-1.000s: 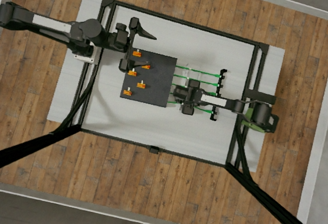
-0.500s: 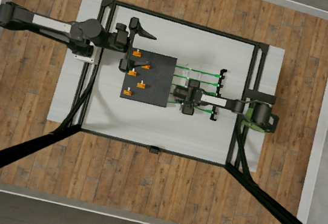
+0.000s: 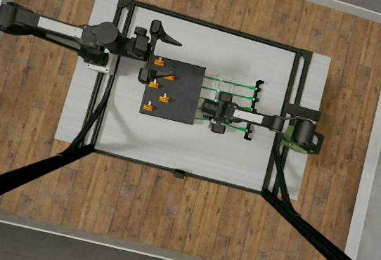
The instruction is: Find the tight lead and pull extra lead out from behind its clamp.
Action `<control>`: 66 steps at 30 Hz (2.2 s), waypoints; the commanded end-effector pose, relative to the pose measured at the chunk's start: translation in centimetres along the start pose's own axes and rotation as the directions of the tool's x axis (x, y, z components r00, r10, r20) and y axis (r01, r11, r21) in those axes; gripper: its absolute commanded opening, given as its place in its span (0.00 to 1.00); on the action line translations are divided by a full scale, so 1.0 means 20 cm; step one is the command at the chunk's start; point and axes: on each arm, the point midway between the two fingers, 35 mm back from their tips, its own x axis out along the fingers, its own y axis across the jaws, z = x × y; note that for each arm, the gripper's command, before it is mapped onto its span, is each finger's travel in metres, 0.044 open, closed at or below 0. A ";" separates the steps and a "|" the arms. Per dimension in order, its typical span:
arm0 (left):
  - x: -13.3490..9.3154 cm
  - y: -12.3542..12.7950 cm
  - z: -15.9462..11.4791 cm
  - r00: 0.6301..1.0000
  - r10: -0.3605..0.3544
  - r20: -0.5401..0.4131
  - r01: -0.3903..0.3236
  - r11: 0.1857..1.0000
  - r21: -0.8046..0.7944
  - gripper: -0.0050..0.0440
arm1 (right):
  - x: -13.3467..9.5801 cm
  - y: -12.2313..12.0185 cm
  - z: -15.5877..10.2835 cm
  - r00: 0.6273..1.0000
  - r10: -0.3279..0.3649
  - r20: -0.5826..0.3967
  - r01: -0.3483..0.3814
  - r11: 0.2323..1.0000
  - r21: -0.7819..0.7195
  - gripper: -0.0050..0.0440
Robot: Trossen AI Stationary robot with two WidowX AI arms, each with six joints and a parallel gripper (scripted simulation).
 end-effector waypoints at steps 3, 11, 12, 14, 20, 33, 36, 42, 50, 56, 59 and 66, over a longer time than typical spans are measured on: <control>-0.01 0.00 0.04 1.000 0.000 0.018 0.000 1.000 0.000 1.00 | -0.05 0.00 0.03 1.000 -0.002 0.031 0.002 1.000 0.000 0.00; -0.01 0.00 0.04 1.000 0.000 0.018 0.000 1.000 0.000 1.00 | -0.15 0.00 0.03 1.000 -0.003 0.030 0.003 1.000 0.000 0.00; -0.01 0.00 0.04 1.000 0.000 0.018 0.000 1.000 0.000 1.00 | -0.15 0.00 0.03 1.000 -0.003 0.030 0.003 1.000 0.000 0.00; -0.01 0.00 0.04 1.000 0.000 0.018 0.000 1.000 0.000 1.00 | -0.15 0.00 0.03 1.000 -0.003 0.030 0.003 1.000 0.000 0.00; -0.01 0.00 0.04 1.000 0.000 0.018 0.000 1.000 0.000 1.00 | -0.15 0.00 0.03 1.000 -0.003 0.030 0.003 1.000 0.000 0.00; -0.01 0.00 0.04 1.000 0.000 0.018 0.000 1.000 0.000 1.00 | -0.23 0.00 0.02 1.000 -0.002 0.023 0.002 1.000 0.000 0.00; -0.01 0.00 0.04 1.000 0.000 0.018 0.000 1.000 0.000 1.00 | -0.23 0.00 0.02 1.000 -0.002 0.023 0.002 1.000 0.000 0.00; -0.01 0.00 0.04 1.000 0.000 0.018 0.000 1.000 0.000 1.00 | -0.23 0.00 0.02 1.000 -0.002 0.023 0.002 1.000 0.000 0.00; -0.01 0.00 0.04 1.000 0.000 0.018 0.000 1.000 0.000 1.00 | -0.29 0.00 0.00 1.000 -0.001 0.008 0.001 1.000 0.000 0.00; -0.01 0.00 0.04 1.000 0.000 0.018 0.000 1.000 0.000 1.00 | -0.29 0.00 0.00 1.000 -0.001 0.008 0.001 1.000 0.000 0.00; -0.01 0.00 0.04 1.000 0.000 0.018 0.000 1.000 0.000 1.00 | -0.29 0.00 0.00 1.000 -0.001 0.008 0.001 1.000 0.000 0.00; -0.01 0.00 0.04 1.000 0.000 0.018 0.000 1.000 0.000 1.00 | -0.05 0.00 -0.02 1.000 0.002 -0.017 -0.002 1.000 0.000 0.00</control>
